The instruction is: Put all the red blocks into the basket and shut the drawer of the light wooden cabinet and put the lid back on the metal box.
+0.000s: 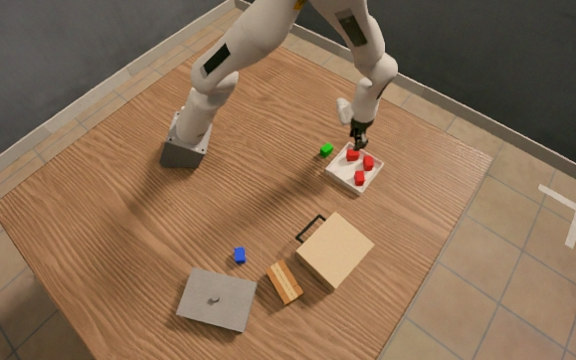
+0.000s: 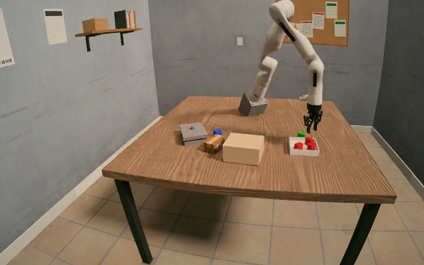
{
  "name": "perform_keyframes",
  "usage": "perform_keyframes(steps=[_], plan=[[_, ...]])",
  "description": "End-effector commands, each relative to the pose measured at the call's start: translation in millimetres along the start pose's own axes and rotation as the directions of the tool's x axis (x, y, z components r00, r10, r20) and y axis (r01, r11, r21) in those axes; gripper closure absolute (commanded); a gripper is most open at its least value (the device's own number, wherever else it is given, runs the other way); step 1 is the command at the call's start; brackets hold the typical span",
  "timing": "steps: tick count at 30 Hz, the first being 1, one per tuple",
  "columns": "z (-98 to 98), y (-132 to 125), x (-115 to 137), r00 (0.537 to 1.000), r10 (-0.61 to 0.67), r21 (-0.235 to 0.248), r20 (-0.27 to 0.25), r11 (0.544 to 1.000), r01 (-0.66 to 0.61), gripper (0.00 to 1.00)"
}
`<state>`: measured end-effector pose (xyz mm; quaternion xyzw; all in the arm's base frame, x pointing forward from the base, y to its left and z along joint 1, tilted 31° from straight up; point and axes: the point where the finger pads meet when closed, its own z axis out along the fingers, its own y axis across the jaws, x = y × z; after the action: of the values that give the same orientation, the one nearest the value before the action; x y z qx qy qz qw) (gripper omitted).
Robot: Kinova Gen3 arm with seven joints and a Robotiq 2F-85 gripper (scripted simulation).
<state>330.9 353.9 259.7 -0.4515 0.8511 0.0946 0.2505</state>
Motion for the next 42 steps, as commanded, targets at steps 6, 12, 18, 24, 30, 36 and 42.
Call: perform_keyframes(steps=[6, 12, 18, 24, 30, 36, 42], plan=[[-33.9, -12, -3, 1.0, 0.007, 0.021, 0.008, 1.0, -0.007, 0.39], [-45.8, -11, -3, 1.0, 0.006, 0.021, 0.008, 1.0, -0.007, 0.39], [-61.0, -11, -2, 1.0, 0.006, 0.022, 0.004, 1.0, -0.006, 0.39], [-73.0, -11, 0, 1.0, 0.006, 0.021, -0.002, 1.0, -0.006, 0.39], [-79.4, -10, 2, 1.0, 0.006, 0.021, -0.007, 1.0, -0.006, 0.39], [-87.1, -10, 3, 1.0, 0.006, 0.02, -0.008, 1.0, -0.006, 0.39], [-92.3, -12, 3, 1.0, 0.012, 0.028, -0.008, 1.0, -0.012, 0.39]])
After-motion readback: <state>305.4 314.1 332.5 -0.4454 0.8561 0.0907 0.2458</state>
